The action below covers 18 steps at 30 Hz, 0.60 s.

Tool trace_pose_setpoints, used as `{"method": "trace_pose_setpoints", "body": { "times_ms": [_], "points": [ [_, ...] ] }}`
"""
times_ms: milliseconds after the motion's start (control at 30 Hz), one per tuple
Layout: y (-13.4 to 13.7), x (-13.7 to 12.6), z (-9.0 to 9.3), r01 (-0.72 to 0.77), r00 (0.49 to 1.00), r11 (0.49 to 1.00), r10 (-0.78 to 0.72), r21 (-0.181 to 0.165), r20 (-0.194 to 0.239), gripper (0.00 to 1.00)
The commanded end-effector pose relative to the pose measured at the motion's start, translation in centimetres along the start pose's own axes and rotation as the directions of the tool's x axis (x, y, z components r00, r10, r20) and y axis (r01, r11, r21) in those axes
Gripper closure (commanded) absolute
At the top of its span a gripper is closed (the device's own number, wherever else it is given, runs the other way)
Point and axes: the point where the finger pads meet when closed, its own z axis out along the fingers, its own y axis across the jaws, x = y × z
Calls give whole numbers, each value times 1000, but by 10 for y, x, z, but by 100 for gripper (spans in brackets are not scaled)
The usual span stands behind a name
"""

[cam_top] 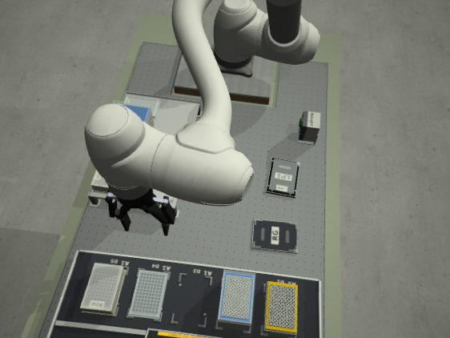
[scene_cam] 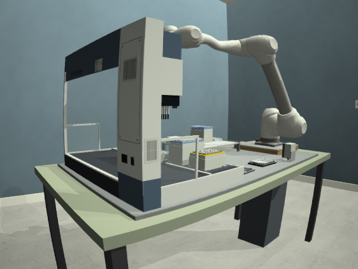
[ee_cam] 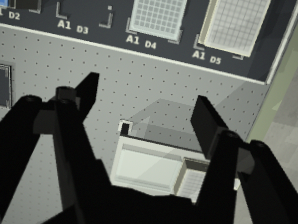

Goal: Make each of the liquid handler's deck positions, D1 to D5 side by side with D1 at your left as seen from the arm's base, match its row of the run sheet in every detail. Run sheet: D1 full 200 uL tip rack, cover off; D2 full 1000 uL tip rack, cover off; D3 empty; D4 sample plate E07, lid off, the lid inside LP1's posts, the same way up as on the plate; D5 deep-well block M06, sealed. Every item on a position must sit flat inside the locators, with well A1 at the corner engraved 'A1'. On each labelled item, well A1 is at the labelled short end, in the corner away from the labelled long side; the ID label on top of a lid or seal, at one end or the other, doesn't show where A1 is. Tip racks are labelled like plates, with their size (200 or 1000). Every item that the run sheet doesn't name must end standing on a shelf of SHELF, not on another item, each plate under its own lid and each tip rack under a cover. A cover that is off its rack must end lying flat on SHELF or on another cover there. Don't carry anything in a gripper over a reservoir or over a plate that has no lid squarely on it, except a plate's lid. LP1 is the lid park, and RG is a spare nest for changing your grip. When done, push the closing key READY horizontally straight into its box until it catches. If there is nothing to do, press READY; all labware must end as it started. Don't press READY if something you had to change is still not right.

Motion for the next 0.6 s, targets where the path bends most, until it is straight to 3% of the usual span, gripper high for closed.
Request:
{"method": "trace_pose_setpoints", "body": {
  "times_ms": [0,367,567],
  "points": [
    [0,-15,-2,0,1000,1000,0,0,-3,34],
    [-1,-60,-2,0,1000,1000,0,0,-3,34],
    [14,-63,-2,-1,1000,1000,1,0,-3,34]
  ]
}}
